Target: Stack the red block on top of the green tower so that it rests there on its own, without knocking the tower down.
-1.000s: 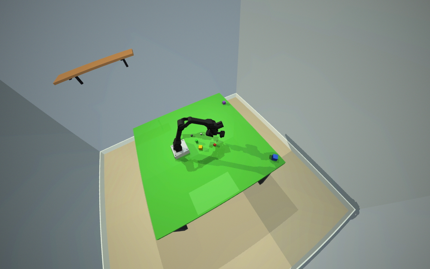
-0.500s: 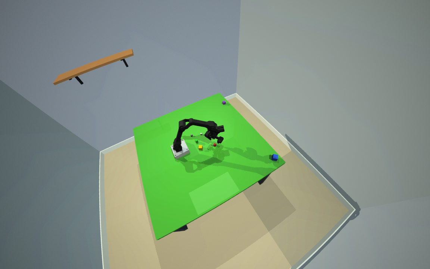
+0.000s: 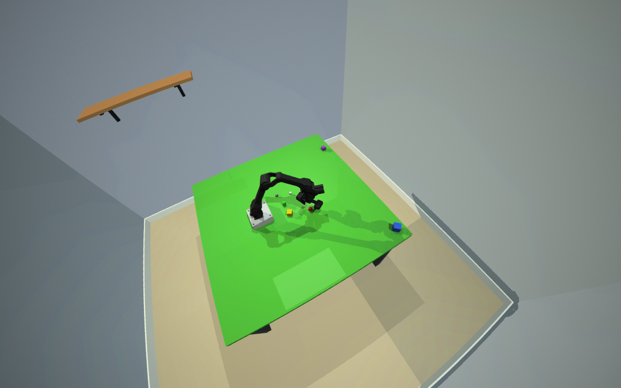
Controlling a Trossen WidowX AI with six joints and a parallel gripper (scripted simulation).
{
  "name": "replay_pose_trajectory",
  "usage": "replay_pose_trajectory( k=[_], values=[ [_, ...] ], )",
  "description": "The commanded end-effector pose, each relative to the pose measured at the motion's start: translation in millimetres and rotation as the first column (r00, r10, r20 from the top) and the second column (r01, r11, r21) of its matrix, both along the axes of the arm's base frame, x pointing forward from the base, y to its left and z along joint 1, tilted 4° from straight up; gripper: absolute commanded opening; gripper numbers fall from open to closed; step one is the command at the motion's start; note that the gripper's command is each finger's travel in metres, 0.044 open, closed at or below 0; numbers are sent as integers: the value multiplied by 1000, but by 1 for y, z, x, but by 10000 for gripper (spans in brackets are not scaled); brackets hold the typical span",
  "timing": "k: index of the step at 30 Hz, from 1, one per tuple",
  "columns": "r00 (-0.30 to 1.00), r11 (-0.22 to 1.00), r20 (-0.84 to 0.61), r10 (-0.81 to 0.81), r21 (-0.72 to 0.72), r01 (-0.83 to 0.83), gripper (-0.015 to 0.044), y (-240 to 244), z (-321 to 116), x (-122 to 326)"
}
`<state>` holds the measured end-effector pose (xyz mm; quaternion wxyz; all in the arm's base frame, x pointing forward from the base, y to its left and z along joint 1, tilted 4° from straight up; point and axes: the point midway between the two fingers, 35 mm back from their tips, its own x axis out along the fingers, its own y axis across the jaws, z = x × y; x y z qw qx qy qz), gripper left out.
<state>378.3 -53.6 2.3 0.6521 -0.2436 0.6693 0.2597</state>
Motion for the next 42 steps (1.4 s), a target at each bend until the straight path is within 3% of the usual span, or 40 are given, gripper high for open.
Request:
replay_pose_trajectory(
  k=[1,30,42],
  values=[
    [1000,1000,-6,-4,-5,4,440,-1,-7,-1],
    [1000,1000,-6,-4,-5,4,440,0,-29,-2],
    [1000,1000,-6,-4,-5,4,125,0,-29,-2]
  ],
)
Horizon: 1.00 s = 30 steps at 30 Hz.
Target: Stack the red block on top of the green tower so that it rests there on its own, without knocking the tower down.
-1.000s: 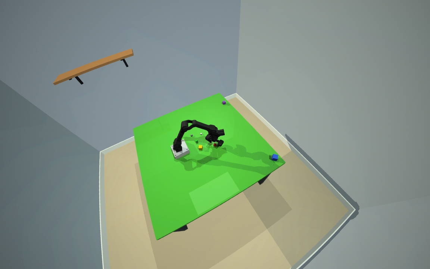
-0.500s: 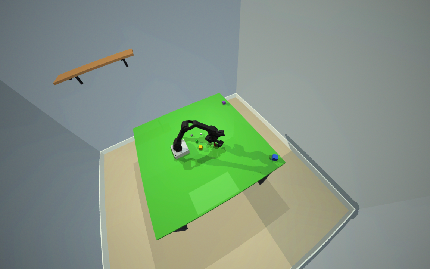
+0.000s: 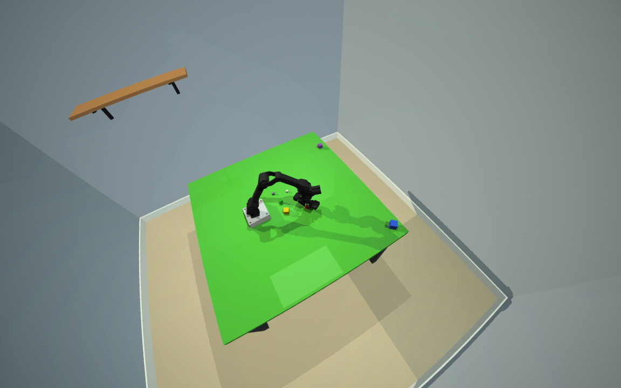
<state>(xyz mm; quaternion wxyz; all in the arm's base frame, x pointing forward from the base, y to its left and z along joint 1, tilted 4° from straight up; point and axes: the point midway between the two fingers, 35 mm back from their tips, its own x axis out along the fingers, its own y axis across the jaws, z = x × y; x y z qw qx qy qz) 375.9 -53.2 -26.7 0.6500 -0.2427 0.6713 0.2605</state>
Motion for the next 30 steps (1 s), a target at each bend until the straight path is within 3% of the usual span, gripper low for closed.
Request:
replay_pose_trajectory(
  k=[1,10,12,30],
  values=[
    [1000,1000,0,-4,-6,4,99,-1,0,0],
    [1000,1000,0,-4,-6,4,39,-1,0,0],
    [1000,1000,0,-4,-6,4,0,-1,4,0],
    [1000,1000,0,-4,-6,4,0,-1,103,4]
  ],
)
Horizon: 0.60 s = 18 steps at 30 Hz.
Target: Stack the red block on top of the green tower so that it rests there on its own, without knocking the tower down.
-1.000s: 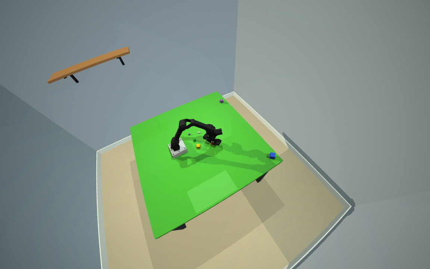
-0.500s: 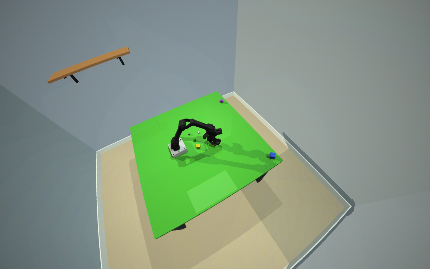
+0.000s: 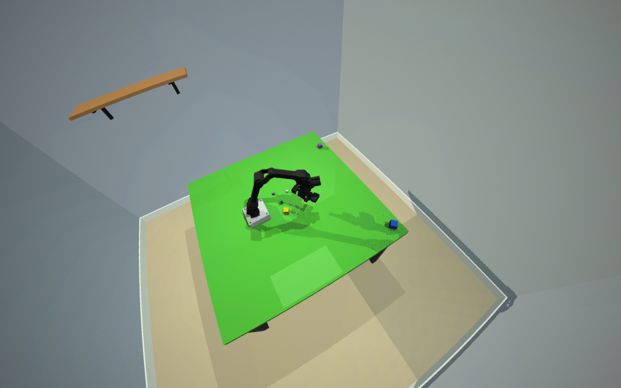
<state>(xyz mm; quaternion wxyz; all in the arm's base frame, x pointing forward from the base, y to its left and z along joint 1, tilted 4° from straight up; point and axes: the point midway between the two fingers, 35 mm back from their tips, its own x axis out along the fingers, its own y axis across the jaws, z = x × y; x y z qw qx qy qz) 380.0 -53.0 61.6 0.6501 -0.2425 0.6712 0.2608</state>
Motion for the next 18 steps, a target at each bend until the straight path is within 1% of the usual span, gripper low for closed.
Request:
replay_pose_trajectory(
  k=[1,4,12,18],
  values=[
    [1000,1000,0,-4,-6,4,0,-1,19,0],
    [1000,1000,0,-4,-6,4,0,-1,30,1],
    [1000,1000,0,-4,-6,4,0,0,31,1],
    [1000,1000,-1,-4,-4,4,0,19,38,-17]
  ],
)
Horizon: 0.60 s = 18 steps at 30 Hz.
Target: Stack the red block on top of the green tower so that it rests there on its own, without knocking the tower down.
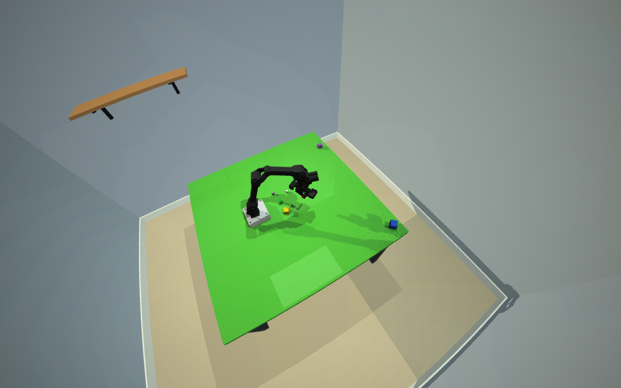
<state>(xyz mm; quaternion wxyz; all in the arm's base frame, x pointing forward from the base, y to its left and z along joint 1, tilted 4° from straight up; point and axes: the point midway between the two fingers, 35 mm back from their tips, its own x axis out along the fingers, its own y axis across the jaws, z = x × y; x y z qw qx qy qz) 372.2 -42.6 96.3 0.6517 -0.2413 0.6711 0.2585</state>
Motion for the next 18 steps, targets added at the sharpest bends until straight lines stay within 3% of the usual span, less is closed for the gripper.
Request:
replay_pose_trajectory(
  k=[1,18],
  values=[
    [1000,1000,-4,1,-3,-1,0,13,4,-12],
    [1000,1000,-9,1,2,-1,0,65,12,-79]
  ],
)
